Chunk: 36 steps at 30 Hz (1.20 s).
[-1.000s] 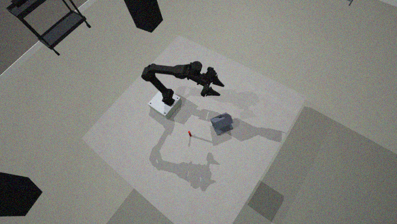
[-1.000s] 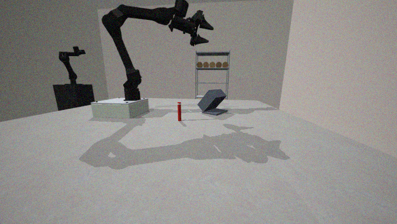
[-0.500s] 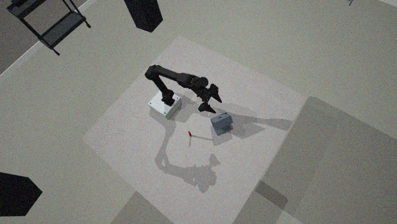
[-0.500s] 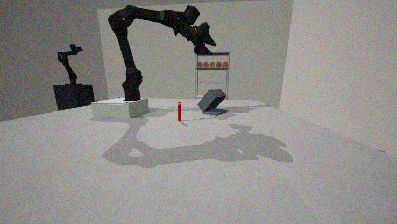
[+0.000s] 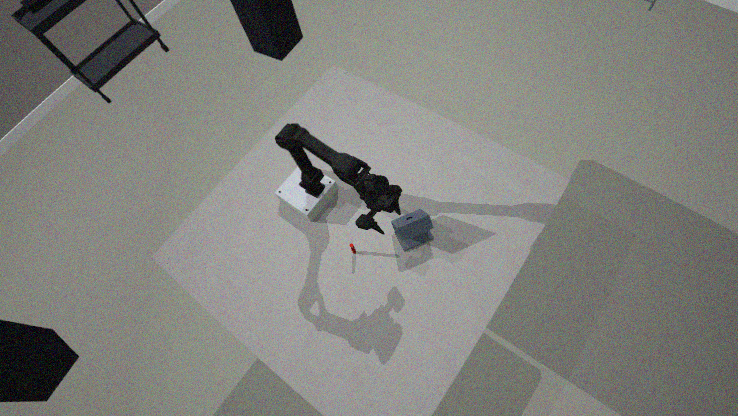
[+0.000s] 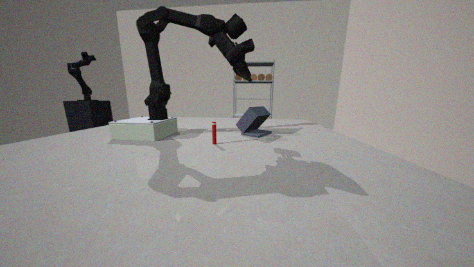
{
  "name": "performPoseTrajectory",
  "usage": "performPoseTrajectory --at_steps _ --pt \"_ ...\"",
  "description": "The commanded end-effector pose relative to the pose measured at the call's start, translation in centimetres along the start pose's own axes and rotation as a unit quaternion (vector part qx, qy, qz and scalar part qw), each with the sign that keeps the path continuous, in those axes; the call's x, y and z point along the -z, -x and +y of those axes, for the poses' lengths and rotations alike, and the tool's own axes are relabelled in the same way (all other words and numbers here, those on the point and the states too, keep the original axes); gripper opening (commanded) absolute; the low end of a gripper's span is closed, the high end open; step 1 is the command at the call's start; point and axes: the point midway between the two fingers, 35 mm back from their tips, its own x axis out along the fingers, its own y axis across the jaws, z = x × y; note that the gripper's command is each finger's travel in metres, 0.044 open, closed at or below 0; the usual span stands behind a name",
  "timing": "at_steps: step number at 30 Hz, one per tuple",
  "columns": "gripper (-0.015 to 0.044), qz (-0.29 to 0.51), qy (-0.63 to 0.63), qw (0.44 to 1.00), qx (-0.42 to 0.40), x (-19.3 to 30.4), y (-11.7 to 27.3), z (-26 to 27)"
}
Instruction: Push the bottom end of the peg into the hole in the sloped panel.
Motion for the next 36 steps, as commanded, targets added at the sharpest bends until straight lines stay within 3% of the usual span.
performPoseTrajectory --at_steps 1,24,36 --pt "0.044 0.052 -0.041 0.998 0.008 2.3 -1.7 -1.5" --pt "0.044 0.27 -0.284 0.918 0.067 13.3 -4.6 -8.7" --pt "0.044 0.327 -0.355 0.872 0.084 16.6 -4.5 -10.2"
